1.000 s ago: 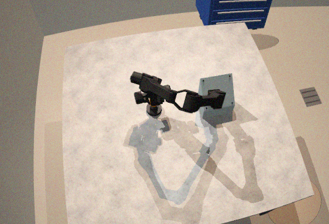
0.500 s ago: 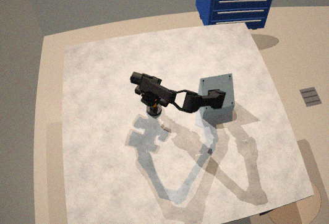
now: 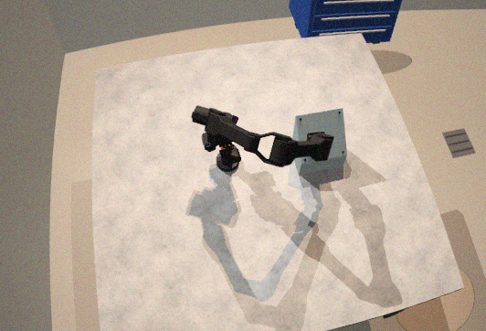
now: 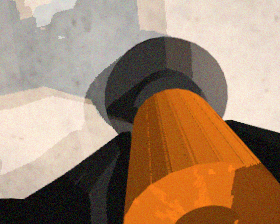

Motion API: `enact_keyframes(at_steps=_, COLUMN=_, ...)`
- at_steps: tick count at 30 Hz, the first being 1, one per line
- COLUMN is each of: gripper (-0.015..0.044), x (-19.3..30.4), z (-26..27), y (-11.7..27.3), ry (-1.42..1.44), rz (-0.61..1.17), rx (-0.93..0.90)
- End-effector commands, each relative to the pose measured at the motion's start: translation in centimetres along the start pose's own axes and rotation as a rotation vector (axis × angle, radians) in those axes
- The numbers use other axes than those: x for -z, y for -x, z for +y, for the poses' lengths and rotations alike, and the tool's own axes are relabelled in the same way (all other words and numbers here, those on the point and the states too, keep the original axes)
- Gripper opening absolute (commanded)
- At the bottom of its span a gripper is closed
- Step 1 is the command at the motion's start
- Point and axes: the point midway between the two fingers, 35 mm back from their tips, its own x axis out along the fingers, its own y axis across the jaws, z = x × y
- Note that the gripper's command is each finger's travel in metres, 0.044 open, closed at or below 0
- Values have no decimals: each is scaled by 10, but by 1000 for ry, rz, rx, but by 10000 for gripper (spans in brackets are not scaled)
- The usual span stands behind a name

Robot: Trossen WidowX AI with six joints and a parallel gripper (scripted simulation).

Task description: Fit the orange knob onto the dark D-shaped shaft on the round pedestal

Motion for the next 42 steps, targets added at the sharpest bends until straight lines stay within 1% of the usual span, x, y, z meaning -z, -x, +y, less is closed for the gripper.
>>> enact_keyframes(at_steps=1, gripper=0, x=-4, z=-3, y=4, ry=-198, rz=-7, rx=3)
enact_keyframes(at_steps=42, gripper=0, x=0, z=0, y=-2, ry=-198, rz=-7, rx=3)
